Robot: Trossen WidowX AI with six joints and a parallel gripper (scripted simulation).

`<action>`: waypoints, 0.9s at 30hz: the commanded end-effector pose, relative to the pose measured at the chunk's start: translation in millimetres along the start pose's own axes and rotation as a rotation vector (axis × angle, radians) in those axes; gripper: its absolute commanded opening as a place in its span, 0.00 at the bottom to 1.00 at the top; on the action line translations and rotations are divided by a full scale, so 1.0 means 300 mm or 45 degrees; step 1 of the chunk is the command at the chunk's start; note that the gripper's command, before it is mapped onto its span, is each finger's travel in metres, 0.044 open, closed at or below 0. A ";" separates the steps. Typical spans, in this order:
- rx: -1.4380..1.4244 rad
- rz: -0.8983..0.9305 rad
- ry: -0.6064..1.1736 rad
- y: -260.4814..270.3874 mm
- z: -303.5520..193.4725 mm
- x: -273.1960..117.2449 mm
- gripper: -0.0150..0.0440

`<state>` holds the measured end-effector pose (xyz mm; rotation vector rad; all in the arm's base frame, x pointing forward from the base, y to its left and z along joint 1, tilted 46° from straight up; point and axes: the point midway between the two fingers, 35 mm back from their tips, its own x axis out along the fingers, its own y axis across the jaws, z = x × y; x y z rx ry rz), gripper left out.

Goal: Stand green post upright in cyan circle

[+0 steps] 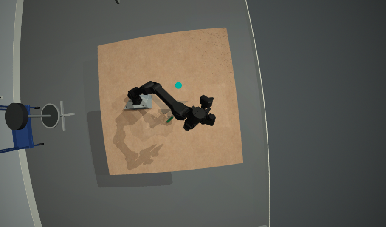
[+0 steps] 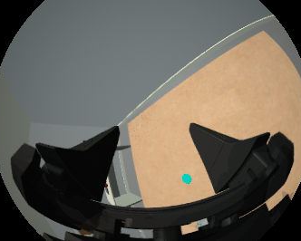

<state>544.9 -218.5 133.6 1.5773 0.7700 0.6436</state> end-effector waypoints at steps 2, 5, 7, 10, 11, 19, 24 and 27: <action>-0.027 -0.009 -0.022 -0.016 0.003 -0.002 0.84; -0.141 -0.065 -0.106 -0.089 0.012 -0.013 0.71; -0.221 -0.122 -0.153 -0.144 0.012 -0.023 0.65; -0.341 -0.228 -0.200 -0.232 -0.001 -0.040 0.65; -0.381 -0.267 -0.208 -0.262 -0.008 -0.046 0.65; -0.666 -0.589 -0.129 -0.486 -0.118 -0.103 0.65; -0.763 -0.696 -0.040 -0.560 -0.180 -0.127 0.65; -0.821 -0.753 0.029 -0.603 -0.223 -0.142 0.65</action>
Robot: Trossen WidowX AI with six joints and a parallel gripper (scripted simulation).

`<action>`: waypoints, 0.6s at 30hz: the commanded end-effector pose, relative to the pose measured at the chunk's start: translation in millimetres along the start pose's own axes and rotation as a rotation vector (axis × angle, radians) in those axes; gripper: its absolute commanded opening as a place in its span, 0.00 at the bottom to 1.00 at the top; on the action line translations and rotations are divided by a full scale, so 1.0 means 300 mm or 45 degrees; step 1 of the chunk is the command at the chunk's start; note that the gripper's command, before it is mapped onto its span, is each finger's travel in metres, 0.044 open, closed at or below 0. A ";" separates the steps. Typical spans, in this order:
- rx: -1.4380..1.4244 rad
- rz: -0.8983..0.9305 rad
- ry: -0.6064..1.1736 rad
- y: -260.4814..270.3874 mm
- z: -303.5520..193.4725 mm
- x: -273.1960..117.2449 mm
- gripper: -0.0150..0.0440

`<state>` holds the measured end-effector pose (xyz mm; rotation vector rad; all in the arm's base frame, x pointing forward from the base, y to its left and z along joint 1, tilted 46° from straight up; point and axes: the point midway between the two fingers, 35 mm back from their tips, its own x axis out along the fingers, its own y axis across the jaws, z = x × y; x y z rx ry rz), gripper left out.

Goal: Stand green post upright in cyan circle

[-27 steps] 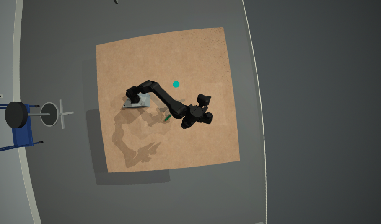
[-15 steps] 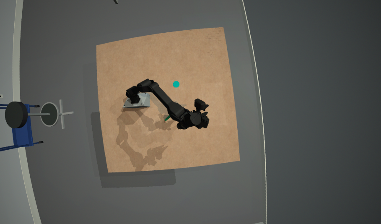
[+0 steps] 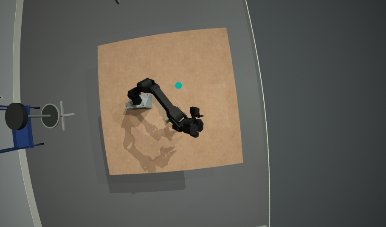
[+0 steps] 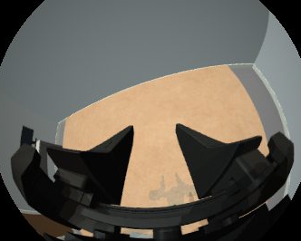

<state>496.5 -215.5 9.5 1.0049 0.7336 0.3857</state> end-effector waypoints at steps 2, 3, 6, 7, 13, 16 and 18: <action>-0.341 -0.217 0.248 -0.117 -0.252 -0.034 0.65; -0.368 -0.226 0.274 -0.124 -0.273 -0.038 0.65; -0.447 -0.245 0.357 -0.141 -0.338 -0.052 0.65; -0.473 -0.249 0.387 -0.145 -0.360 -0.058 0.65; -0.635 -0.239 0.579 -0.163 -0.497 -0.096 0.65; -0.717 -0.212 0.681 -0.164 -0.569 -0.120 0.65; -0.771 -0.184 0.751 -0.162 -0.616 -0.137 0.65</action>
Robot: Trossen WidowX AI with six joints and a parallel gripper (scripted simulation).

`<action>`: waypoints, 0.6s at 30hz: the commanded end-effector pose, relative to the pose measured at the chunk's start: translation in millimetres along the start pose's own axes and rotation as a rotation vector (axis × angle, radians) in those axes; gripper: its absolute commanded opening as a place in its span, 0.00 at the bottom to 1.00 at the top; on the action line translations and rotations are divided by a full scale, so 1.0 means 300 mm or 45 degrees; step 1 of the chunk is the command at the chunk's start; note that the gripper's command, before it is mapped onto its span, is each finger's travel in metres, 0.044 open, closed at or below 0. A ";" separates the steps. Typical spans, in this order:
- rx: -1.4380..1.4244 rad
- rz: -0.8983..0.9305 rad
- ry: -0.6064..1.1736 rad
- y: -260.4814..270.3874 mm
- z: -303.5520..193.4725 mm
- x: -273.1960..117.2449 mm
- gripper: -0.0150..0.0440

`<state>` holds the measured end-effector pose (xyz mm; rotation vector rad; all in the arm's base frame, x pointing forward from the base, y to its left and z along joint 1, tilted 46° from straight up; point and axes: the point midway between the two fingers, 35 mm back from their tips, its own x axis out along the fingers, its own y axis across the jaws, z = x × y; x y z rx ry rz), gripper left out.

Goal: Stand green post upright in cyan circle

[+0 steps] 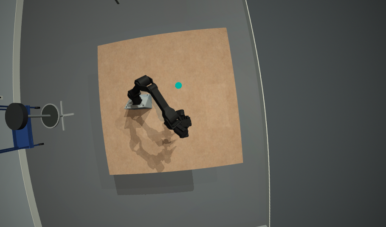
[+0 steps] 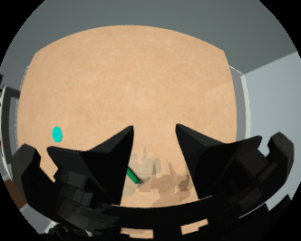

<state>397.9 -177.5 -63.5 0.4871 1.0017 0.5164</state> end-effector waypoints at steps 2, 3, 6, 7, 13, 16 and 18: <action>-0.366 0.105 0.335 0.103 -0.268 -0.009 0.65; -0.400 0.126 0.362 0.114 -0.291 -0.012 0.65; -0.503 0.197 0.442 0.152 -0.360 -0.024 0.65; -0.538 0.225 0.467 0.166 -0.383 -0.029 0.65; -0.642 0.317 0.536 0.208 -0.448 -0.047 0.65; -0.642 0.317 0.536 0.208 -0.448 -0.047 0.65; -0.642 0.317 0.536 0.208 -0.448 -0.047 0.65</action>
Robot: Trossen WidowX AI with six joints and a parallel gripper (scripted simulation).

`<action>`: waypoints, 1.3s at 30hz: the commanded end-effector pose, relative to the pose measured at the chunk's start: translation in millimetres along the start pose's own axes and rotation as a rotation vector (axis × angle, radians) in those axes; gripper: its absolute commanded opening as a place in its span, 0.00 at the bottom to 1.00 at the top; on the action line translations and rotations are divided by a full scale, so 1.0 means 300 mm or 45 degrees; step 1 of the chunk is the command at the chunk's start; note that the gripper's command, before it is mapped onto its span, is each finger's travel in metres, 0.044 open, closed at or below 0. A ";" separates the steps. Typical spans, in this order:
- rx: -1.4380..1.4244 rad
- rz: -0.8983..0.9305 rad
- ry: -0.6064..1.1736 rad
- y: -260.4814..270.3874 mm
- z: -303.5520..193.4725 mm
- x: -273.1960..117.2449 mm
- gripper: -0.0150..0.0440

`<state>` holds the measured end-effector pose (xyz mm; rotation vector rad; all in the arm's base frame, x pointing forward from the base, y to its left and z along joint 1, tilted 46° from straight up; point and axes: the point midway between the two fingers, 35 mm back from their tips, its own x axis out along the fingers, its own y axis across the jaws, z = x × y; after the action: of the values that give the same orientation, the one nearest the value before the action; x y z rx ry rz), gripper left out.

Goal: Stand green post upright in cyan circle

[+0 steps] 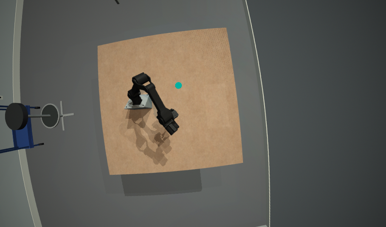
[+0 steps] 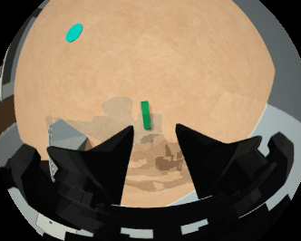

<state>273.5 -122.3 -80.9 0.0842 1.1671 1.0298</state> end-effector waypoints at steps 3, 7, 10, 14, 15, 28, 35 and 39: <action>-0.071 0.040 0.035 0.038 -0.019 0.002 0.65; -0.071 0.039 0.035 0.033 -0.017 0.032 0.65; -0.071 0.036 0.035 0.025 -0.014 0.162 0.65; -0.072 0.041 0.031 0.041 -0.021 0.340 0.65; -0.072 0.043 0.030 0.048 -0.023 0.373 0.65; -0.073 0.045 0.029 0.055 -0.026 0.398 0.43; -0.073 0.045 0.029 0.055 -0.026 0.398 0.29; -0.072 0.043 0.030 0.049 -0.023 0.374 0.29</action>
<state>259.5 -34.4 -159.4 0.0477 1.1609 1.0960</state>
